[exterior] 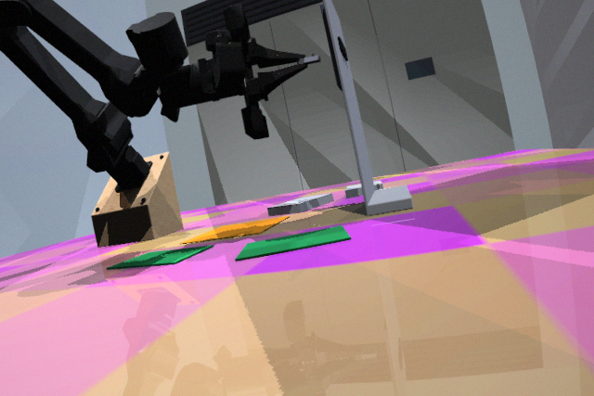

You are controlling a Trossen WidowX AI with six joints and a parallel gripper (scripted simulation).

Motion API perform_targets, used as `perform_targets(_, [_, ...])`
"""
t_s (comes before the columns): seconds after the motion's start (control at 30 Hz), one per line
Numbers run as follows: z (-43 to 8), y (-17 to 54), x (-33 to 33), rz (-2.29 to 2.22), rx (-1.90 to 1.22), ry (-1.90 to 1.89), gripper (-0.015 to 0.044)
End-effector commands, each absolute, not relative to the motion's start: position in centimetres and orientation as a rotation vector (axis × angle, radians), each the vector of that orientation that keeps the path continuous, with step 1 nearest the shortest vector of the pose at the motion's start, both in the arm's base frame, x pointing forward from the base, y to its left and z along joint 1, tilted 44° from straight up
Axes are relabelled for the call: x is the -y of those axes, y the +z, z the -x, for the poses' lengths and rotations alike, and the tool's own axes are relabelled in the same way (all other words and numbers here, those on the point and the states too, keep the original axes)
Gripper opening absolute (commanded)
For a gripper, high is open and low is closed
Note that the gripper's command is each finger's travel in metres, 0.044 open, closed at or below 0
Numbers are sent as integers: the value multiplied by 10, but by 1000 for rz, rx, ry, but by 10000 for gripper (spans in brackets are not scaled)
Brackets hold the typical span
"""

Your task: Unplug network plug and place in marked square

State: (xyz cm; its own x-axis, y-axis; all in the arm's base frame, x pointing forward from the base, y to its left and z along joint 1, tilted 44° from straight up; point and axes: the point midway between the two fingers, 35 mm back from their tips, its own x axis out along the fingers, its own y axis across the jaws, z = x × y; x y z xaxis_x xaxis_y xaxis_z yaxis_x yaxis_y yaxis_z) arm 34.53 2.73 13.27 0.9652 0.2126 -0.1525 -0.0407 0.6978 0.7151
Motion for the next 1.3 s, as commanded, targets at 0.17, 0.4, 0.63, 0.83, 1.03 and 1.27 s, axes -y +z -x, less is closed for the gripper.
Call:
perform_targets(0.17, [-340, 133, -27, -791, -235, 146, 0])
perform_targets(0.4, [-337, 133, -27, -791, -235, 146, 0])
perform_targets(0.63, [-334, 133, -27, -791, -235, 146, 0])
perform_targets(0.83, [-332, 133, -26, -791, -235, 146, 0])
perform_targets(1.03, [-329, 133, -26, -791, -235, 146, 0])
perform_targets(1.27, [-327, 133, -26, -791, -235, 146, 0])
